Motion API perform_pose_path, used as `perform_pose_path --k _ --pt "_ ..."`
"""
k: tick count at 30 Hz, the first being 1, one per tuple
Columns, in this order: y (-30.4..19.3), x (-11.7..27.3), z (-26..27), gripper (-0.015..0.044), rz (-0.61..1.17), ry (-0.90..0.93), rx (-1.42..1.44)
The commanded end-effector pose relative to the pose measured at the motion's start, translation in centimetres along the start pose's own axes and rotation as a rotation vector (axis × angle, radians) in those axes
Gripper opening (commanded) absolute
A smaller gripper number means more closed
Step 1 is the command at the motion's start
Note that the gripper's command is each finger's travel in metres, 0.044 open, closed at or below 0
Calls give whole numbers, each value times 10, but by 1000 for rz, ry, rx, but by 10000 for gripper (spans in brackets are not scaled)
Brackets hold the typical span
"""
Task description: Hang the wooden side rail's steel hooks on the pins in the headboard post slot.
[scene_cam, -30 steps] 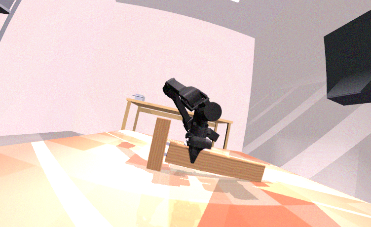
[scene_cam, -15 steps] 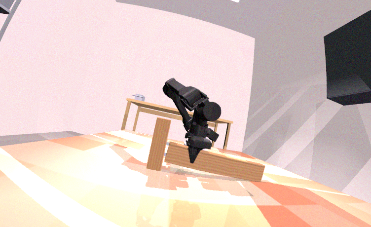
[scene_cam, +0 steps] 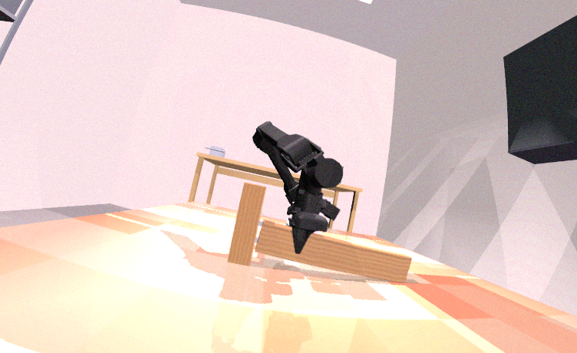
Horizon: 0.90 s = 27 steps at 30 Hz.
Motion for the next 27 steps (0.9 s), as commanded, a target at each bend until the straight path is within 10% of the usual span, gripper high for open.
perform_pose_path --k 1,27 --pt "-1 4 -2 0 -2 -11 3" --pt "-4 4 -2 0 -2 -11 3"
Point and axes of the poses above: the point midway between the two fingers, 35 mm back from their tips, its own x axis back along the fingers, its own z axis across the jaws, y = z × x, the point moved 3 cm from there along x, back along the fingers, and after that the axes turned 11 degrees about -x, right-handed, at the moved point
